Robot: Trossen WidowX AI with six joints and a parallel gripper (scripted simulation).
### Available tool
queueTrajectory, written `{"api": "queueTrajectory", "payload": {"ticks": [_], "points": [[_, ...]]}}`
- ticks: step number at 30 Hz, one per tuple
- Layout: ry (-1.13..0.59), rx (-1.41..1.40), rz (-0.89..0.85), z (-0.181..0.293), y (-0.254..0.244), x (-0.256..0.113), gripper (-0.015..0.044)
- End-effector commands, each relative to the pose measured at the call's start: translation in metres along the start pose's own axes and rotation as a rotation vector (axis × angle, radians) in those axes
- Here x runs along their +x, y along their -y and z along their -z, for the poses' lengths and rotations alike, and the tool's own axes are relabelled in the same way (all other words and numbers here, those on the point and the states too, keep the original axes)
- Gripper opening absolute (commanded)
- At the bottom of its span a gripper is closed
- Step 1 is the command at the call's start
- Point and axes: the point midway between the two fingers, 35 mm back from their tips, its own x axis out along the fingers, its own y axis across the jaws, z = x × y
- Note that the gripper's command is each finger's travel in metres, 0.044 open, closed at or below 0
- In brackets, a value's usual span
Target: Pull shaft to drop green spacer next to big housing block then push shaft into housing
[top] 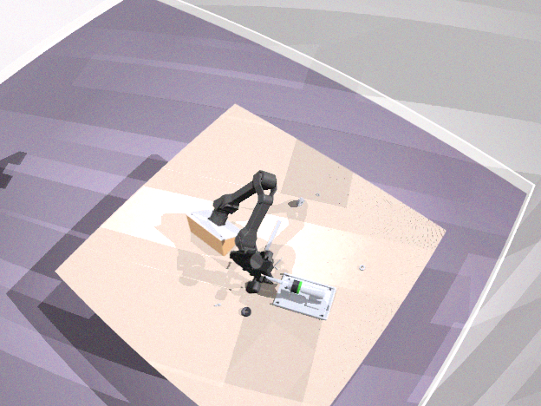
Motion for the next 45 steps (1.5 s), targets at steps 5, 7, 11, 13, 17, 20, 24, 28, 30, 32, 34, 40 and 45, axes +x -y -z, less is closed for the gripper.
{"api": "queueTrajectory", "payload": {"ticks": [5, 7, 11, 13, 17, 20, 24, 28, 30, 32, 34, 40, 45], "points": [[0.000, -0.004, -0.001, 0.0007, -0.0006, -0.0010, 0.0000], [0.000, -0.004, -0.001, 0.0009, -0.0006, -0.0011, 0.0000], [0.000, -0.004, -0.001, 0.0012, -0.0005, -0.0014, 0.0000], [0.000, -0.004, -0.001, 0.0014, -0.0005, -0.0016, 0.0000], [0.000, -0.004, -0.001, 0.0017, -0.0005, -0.0019, 0.0000], [0.000, -0.004, -0.001, 0.0019, -0.0005, -0.0021, 0.0000], [0.000, -0.004, -0.001, 0.0022, -0.0005, -0.0025, 0.0000], [0.000, -0.004, -0.001, 0.0026, -0.0005, -0.0028, 0.0000], [0.000, -0.004, -0.001, 0.0027, -0.0005, -0.0029, 0.0000], [0.000, -0.004, -0.001, 0.0029, -0.0005, -0.0031, 0.0000], [0.000, -0.004, -0.001, 0.0030, -0.0005, -0.0033, 0.0000], [0.000, -0.004, -0.001, 0.0035, -0.0005, -0.0037, 0.0000], [0.000, -0.004, -0.001, 0.0039, -0.0005, -0.0041, 0.0000]]}}
